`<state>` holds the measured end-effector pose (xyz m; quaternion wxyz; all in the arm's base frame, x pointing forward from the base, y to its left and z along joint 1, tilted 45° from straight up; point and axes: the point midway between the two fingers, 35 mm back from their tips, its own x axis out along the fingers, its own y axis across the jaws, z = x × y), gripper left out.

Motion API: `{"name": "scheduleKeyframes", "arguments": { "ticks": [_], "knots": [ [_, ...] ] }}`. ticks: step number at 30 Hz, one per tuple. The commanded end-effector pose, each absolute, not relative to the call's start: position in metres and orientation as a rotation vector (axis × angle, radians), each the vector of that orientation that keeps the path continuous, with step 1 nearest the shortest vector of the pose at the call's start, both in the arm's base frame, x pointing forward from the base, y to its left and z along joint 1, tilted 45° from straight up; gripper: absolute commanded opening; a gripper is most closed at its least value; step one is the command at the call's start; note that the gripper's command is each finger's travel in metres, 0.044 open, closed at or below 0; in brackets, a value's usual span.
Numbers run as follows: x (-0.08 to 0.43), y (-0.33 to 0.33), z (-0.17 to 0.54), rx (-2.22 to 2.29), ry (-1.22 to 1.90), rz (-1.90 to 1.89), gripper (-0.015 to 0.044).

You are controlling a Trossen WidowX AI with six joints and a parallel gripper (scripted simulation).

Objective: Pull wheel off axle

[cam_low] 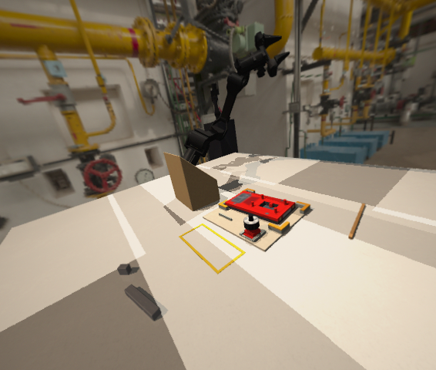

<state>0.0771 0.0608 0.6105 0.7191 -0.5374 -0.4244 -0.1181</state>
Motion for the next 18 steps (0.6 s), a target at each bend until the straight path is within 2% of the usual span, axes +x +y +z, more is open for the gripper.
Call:
{"name": "scheduleKeyframes", "arguments": {
  "ticks": [1, 4, 11, 18],
  "knots": [
    [0.079, 0.059, 0.611, -1.179, -0.933, -0.257, 0.0374],
    [0.105, 0.03, 0.609, -1.043, -0.856, -0.209, 0.03],
    [0.184, -0.044, 0.583, -0.643, -0.621, -0.081, 0.03],
    [0.242, -0.086, 0.547, -0.371, -0.449, -0.029, 0.03]
  ]
}}
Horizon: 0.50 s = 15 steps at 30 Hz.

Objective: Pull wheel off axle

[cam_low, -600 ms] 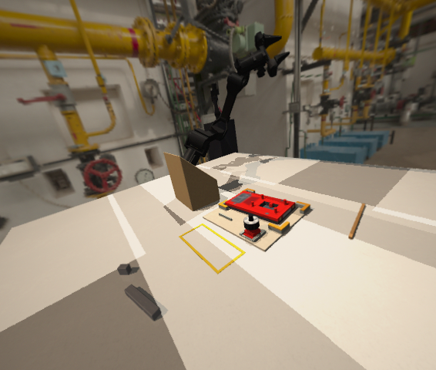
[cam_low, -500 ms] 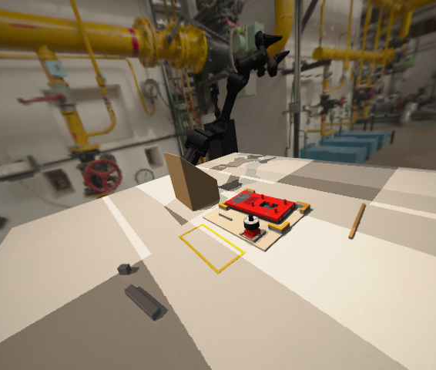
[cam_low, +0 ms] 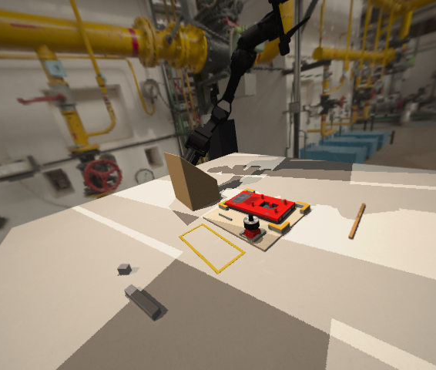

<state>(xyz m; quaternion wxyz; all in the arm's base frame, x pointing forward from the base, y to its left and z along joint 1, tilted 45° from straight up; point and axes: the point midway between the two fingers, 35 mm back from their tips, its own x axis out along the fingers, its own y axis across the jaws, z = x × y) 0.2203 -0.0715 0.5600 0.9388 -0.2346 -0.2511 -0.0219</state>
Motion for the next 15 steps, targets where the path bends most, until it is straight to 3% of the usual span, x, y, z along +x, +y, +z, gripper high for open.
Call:
{"name": "scheduleKeyframes", "arguments": {
  "ticks": [1, 15],
  "knots": [
    [0.253, -0.092, 0.539, -0.32, -0.413, -0.022, 0.03],
    [0.38, -0.154, 0.371, 0.487, 0.175, 0.043, 0.03]
  ]
}}
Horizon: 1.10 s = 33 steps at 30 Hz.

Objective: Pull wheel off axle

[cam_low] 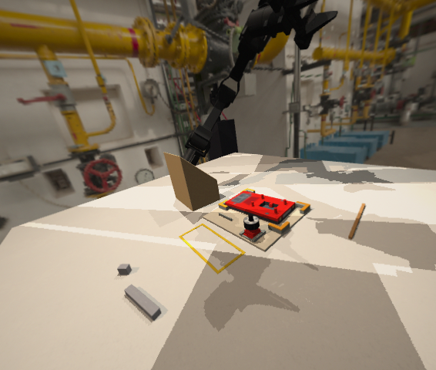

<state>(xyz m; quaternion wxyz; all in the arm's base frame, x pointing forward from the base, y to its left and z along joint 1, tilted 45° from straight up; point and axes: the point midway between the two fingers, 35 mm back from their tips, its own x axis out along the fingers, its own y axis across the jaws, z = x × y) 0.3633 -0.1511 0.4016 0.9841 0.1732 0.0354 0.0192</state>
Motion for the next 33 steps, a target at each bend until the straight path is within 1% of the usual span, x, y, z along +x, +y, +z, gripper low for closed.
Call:
{"name": "scheduleKeyframes", "arguments": {
  "ticks": [1, 7, 12, 18, 23, 27, 33],
  "knots": [
    [0.386, -0.156, 0.356, 0.546, 0.222, 0.04, 0.03],
    [0.414, -0.155, 0.267, 0.894, 0.51, -0.01, 0.03],
    [0.421, -0.144, 0.186, 1.15, 0.776, -0.09, 0.03],
    [0.413, -0.12, 0.104, 1.443, 1.093, -0.243, 0.03],
    [0.392, -0.09, 0.04, 1.721, 1.405, -0.487, 0.03],
    [0.374, -0.069, 0.007, 1.865, 1.601, -0.697, 0.03],
    [0.37, -0.068, 0.006, 1.871, 1.61, -0.709, 0.03]
  ]
}}
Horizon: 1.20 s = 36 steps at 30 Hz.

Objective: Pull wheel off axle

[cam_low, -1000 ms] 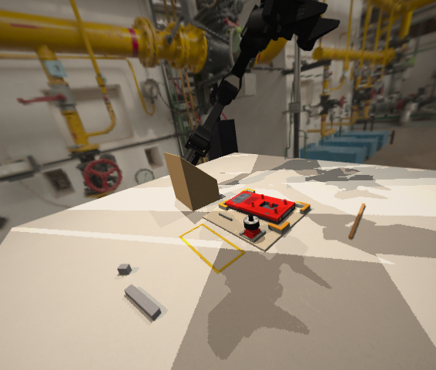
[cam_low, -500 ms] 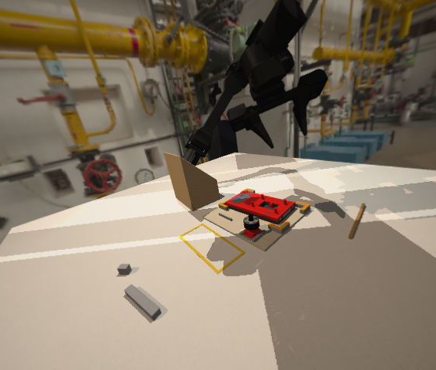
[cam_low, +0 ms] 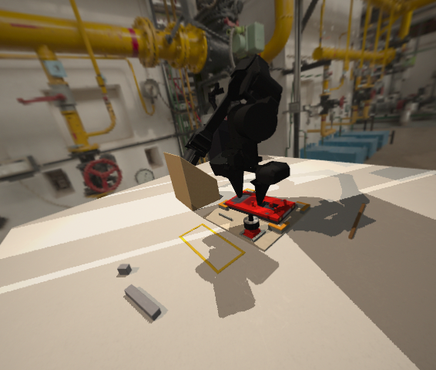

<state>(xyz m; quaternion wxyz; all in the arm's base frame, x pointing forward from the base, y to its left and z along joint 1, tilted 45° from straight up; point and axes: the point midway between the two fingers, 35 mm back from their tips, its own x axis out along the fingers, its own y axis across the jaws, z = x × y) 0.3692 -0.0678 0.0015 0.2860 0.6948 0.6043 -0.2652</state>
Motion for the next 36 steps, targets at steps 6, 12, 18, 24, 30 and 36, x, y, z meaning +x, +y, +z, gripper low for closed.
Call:
{"name": "scheduleKeyframes", "arguments": {
  "ticks": [6, 12, 18, 24, 30, 36],
  "knots": [
    [0.36, -0.067, 0.005, 1.871, 1.611, -0.709, 0.03],
    [0.366, -0.052, -0.011, 1.871, 1.61, -0.71, 0.03],
    [0.373, -0.017, -0.045, 1.873, 1.612, -0.707, 0.03],
    [0.372, -0.016, -0.043, 1.857, 1.619, -0.705, 0.0241],
    [0.372, -0.016, -0.043, 1.857, 1.619, -0.705, 0.0201],
    [0.372, -0.016, -0.043, 1.857, 1.619, -0.705, 0.0141]
  ]
}}
